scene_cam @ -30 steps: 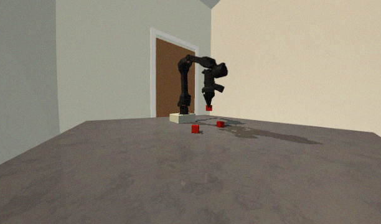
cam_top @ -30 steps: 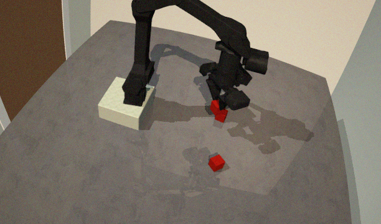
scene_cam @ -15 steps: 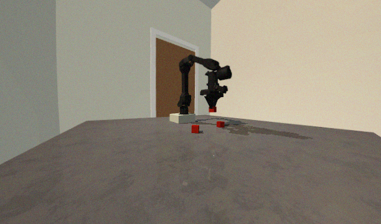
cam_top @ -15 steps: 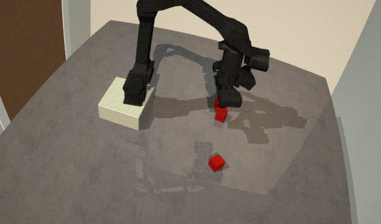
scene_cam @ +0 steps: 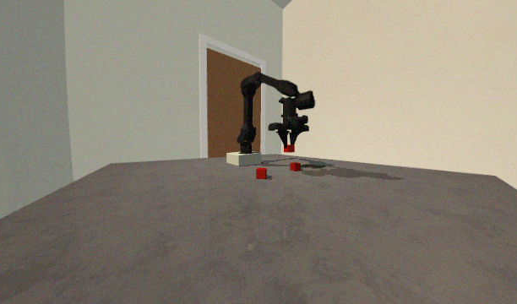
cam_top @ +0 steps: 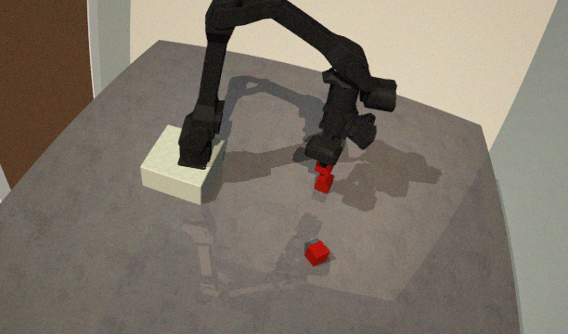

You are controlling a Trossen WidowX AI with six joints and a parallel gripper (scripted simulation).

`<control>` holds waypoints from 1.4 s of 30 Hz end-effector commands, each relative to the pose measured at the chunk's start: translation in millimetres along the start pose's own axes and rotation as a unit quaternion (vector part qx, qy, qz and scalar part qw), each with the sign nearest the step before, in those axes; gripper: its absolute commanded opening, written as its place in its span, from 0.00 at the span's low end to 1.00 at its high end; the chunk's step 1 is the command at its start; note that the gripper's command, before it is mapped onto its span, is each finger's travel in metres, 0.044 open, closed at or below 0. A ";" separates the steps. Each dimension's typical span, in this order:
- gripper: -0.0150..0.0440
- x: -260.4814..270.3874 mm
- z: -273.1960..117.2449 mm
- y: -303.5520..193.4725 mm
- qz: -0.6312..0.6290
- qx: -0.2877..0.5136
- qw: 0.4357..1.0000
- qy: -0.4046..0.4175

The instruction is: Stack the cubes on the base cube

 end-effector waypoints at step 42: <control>0.43 47.8 22.2 5.4 0.400 0.007 0.916 -0.001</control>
Point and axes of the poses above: the point midway between the two fingers, 35 mm back from their tips, its own z axis out along the fingers, its own x axis across the jaws, y = z × x, the point moved 4 cm from there along -z, back along the fingers, and after that the axes turned 15 degrees about -z, right-handed, at the moved point
